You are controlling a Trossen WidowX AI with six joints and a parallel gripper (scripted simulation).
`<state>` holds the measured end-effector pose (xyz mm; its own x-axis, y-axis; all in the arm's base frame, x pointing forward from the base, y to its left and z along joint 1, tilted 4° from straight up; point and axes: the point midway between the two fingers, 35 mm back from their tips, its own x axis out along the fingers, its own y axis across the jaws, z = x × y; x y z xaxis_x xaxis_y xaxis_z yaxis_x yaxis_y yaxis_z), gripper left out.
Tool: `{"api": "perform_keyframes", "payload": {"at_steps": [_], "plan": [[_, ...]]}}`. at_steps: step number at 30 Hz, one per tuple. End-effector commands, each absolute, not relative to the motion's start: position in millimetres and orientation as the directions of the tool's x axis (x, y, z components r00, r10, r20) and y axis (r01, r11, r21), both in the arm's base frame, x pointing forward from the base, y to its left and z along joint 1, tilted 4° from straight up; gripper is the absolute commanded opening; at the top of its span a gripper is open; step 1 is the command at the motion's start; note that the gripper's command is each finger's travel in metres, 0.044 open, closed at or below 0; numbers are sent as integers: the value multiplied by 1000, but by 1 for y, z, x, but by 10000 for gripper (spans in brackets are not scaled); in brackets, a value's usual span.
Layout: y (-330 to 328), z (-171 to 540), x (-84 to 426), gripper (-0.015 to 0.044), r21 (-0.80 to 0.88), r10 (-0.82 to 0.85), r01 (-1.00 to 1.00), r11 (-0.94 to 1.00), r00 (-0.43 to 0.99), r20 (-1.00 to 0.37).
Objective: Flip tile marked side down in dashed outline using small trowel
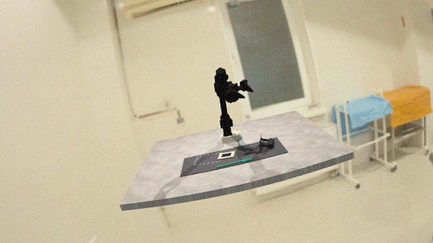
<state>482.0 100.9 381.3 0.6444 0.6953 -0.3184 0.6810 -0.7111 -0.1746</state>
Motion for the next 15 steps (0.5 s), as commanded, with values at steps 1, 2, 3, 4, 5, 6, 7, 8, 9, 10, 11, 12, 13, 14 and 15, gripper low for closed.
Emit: {"api": "perform_keyframes", "payload": {"at_steps": [1, 2, 3, 4, 5, 6, 7, 8, 9, 10, 11, 12, 13, 14, 15], "plan": [[101, 381, 482, 374, -170, 695, 683, -711, 644, -319], [102, 380, 482, 347, -158, 695, 687, -709, 643, -322], [103, 379, 482, 321, -137, 695, 695, -706, 641, -326], [105, 377, 482, 295, -112, 694, 704, -701, 639, -331], [106, 375, 482, 269, -86, 694, 713, -696, 637, -336], [108, 373, 482, 242, -61, 693, 721, -690, 635, -342], [110, 371, 482, 216, -36, 693, 729, -684, 632, -347], [111, 370, 482, 190, -11, 692, 737, -676, 630, -352], [113, 368, 482, 164, 15, 692, 744, -668, 628, -357], [114, 366, 482, 137, 40, 691, 751, -659, 626, -362], [116, 364, 481, 111, 65, 690, 758, -649, 623, -368], [117, 362, 481, 100, 89, 690, 764, -639, 621, -373], [119, 360, 481, 100, 114, 689, 770, -628, 618, -378], [121, 359, 481, 100, 138, 688, 775, -616, 616, -383], [122, 357, 481, 100, 163, 688, 780, -604, 613, -389]]}}
